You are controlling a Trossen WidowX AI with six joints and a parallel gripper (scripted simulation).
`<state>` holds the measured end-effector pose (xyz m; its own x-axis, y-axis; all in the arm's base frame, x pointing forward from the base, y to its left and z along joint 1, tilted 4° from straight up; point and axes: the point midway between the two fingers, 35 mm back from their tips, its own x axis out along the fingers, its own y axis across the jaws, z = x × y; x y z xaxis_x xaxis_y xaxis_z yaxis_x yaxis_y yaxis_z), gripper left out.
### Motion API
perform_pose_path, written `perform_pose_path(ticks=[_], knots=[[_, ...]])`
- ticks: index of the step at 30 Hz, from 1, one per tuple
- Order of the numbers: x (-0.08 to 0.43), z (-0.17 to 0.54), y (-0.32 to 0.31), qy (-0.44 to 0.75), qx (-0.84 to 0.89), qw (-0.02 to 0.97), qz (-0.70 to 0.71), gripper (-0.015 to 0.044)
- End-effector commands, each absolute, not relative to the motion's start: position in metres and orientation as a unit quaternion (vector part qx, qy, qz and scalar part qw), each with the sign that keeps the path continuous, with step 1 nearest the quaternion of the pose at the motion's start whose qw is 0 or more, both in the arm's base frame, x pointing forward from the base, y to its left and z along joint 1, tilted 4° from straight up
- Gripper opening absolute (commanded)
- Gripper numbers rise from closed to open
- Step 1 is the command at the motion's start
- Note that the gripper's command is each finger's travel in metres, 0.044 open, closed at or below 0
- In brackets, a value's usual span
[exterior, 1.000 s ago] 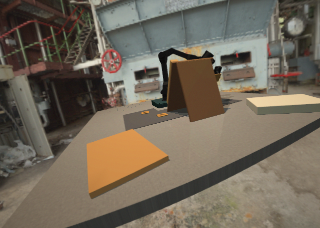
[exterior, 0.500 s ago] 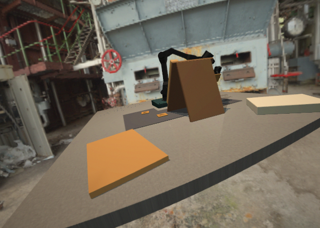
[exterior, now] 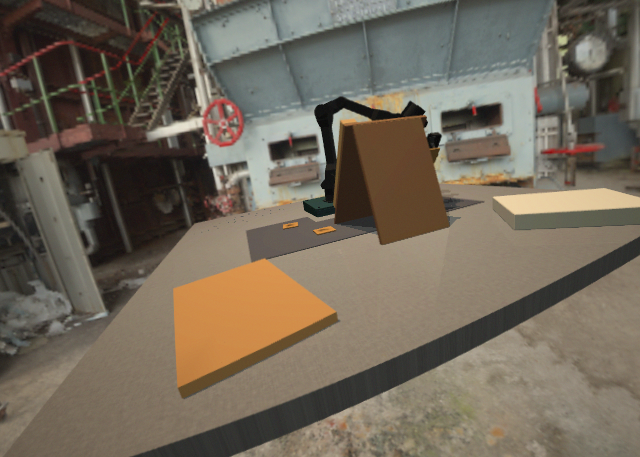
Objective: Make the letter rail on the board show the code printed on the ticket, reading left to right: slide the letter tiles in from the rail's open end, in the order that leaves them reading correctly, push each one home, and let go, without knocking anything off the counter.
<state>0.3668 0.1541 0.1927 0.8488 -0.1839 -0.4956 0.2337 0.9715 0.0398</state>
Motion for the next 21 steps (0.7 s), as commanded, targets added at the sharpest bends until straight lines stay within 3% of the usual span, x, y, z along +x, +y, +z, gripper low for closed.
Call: perform_pose_path(ticks=[1, 21], knots=[[0.3655, 0.1915, 0.1516, 0.254, 0.048, 0.960, -0.107, 0.0000], [0.3634, 0.1901, 0.1420, 0.254, 0.047, 0.960, -0.107, 0.0000]])
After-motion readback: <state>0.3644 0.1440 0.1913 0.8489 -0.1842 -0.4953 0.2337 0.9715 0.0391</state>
